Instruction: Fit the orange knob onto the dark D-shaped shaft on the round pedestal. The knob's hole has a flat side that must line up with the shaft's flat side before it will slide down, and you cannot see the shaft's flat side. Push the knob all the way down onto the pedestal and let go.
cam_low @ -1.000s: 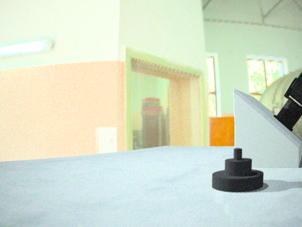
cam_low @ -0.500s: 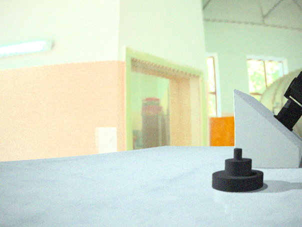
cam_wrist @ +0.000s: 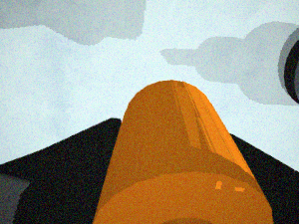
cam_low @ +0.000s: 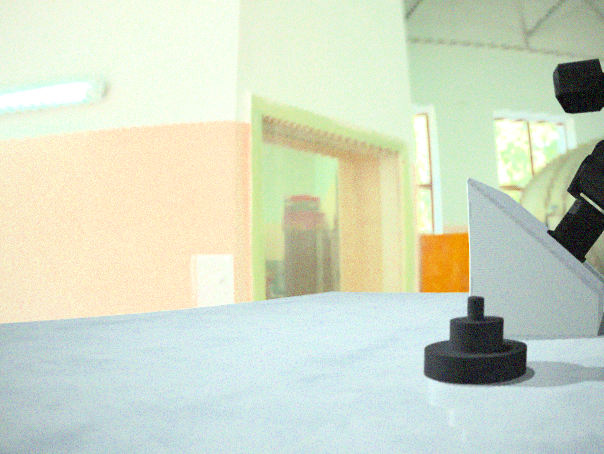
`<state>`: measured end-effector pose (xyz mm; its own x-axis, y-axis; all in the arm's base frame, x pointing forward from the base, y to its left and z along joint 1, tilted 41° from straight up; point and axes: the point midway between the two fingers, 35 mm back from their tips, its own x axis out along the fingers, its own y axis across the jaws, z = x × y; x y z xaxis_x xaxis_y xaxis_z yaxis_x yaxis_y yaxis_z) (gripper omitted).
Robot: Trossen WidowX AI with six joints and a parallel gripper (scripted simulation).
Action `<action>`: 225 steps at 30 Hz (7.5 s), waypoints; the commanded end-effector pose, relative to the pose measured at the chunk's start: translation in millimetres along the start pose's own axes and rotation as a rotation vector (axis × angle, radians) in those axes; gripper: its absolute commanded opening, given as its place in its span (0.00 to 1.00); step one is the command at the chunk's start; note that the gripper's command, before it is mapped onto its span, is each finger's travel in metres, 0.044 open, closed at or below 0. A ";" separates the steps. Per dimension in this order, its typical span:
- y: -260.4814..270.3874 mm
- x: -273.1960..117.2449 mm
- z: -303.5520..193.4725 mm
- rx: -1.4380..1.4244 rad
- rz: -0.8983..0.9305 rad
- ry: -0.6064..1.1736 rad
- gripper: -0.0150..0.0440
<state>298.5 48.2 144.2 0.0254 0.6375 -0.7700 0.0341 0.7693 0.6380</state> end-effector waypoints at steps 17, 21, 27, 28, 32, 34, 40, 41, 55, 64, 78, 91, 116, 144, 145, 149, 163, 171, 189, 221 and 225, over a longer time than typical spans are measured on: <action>-64.1 13.1 20.4 0.004 -0.008 0.000 0.25; -76.7 16.2 22.9 0.001 -0.007 0.001 0.25; -95.8 21.1 25.8 -0.004 -0.005 0.002 0.25; -99.0 21.9 26.1 -0.005 -0.004 0.002 0.25; -111.8 25.3 27.2 -0.008 -0.002 0.003 0.25; -118.1 27.0 27.5 -0.009 -0.001 0.003 0.25; -137.3 32.4 27.8 -0.014 0.003 0.004 0.25; -140.4 33.3 27.7 -0.015 0.004 0.004 0.25; -167.1 43.1 25.9 -0.023 0.011 0.005 0.25; -166.8 67.0 25.6 -0.023 0.012 0.005 0.25; -169.1 61.6 26.7 -0.033 0.012 0.005 0.25; -168.2 61.8 30.1 -0.034 0.012 0.005 0.25; -165.2 67.4 25.3 -0.033 0.012 0.005 0.25; -165.2 68.0 25.2 0.003 0.012 0.005 0.25; -165.2 68.0 25.2 0.003 0.012 0.005 0.25; -165.2 68.0 25.2 0.003 0.012 0.005 0.25; -166.2 61.4 26.3 -0.061 0.012 0.005 0.25; -166.5 60.9 27.6 -0.086 0.012 0.004 0.25; -170.9 61.8 29.4 -0.086 0.012 0.004 0.25; -165.1 66.9 28.8 -0.086 0.012 0.004 0.25; -165.1 66.0 28.7 -0.086 0.012 0.004 0.25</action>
<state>322.2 -38.1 -13.5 0.0144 0.6461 -0.7631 -0.0519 0.7626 0.6448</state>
